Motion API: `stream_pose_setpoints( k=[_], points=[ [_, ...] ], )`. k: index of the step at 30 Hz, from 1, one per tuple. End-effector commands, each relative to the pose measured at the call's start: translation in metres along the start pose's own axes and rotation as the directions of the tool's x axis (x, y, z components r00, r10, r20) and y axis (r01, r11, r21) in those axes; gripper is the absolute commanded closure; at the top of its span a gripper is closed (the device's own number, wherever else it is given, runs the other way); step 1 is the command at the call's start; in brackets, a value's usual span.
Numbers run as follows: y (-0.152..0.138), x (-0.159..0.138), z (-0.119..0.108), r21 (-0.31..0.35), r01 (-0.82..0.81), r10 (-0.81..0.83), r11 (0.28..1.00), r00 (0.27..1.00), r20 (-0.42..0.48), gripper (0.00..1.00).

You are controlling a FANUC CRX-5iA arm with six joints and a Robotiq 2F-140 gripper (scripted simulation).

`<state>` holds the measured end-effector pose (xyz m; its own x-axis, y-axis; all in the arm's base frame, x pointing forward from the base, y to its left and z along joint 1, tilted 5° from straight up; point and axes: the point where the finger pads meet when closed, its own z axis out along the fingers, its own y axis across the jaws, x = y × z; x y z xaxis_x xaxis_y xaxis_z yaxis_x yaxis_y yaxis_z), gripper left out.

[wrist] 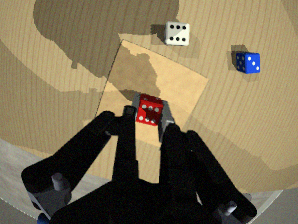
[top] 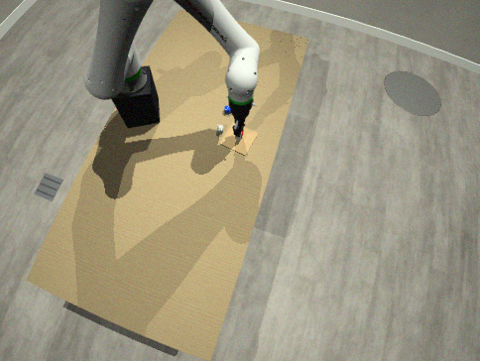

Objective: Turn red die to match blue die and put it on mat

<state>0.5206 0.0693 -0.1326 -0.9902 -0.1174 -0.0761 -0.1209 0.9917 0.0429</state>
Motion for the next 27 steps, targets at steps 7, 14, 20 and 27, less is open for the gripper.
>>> stream_pose_setpoints(
  k=[7, 14, 20, 27],
  points=[
    [-0.0002, -0.0004, 0.0163, 0.000, 0.000, 0.000, 1.000, 1.000, 0.000, 0.84],
    [-0.0002, -0.0004, 0.0163, 0.000, 0.000, 0.000, 1.000, 1.000, 0.000, 0.84],
    [-0.0002, -0.0004, 0.0163, 0.000, 0.000, 0.000, 1.000, 1.000, 0.000, 0.84],
    [-0.0002, -0.0004, 0.0163, 0.000, 0.000, 0.000, 1.000, 1.000, 0.000, 0.84]
  ],
)
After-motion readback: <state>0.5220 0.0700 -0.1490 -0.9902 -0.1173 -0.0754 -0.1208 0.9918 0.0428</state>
